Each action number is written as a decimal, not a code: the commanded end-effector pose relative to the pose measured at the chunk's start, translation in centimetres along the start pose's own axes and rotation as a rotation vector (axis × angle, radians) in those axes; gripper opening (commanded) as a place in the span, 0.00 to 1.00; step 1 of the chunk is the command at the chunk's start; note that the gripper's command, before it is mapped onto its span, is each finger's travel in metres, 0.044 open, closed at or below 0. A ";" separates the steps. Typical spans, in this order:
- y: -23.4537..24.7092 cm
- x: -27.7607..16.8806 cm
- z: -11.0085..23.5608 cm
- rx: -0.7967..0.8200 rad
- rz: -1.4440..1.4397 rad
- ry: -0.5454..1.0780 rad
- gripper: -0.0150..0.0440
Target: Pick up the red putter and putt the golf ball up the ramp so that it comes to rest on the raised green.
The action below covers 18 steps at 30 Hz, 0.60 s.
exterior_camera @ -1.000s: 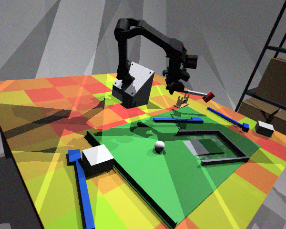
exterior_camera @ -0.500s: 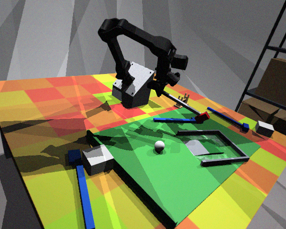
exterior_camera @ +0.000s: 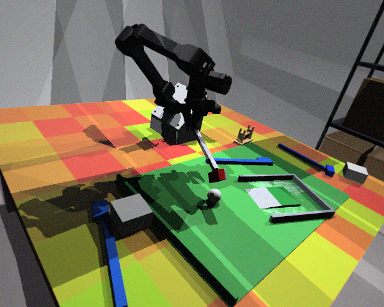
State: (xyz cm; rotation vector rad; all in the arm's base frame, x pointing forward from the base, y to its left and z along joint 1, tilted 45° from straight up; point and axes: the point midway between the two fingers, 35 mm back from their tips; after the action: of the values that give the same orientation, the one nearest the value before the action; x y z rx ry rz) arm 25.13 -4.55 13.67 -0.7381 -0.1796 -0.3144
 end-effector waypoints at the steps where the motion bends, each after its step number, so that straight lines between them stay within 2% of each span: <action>1: -1.9 -0.2 0.2 -0.024 -0.121 -0.011 0.25; 11: -1.9 -0.2 -0.1 -0.024 -0.121 -0.011 0.25; 18: -1.9 -0.1 -2.7 -0.024 -0.121 -0.012 0.25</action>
State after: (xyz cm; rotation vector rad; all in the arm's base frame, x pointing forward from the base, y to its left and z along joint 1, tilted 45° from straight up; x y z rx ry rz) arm 24.64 -6.57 13.78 -0.7470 -0.2297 -0.4301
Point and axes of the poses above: the point midway between the two fingers, 35 mm back from their tips, its own z axis back along the fingers, its own y axis across the jaws, x = y × z, and after that the axes turned 1 degree about -z, right-handed
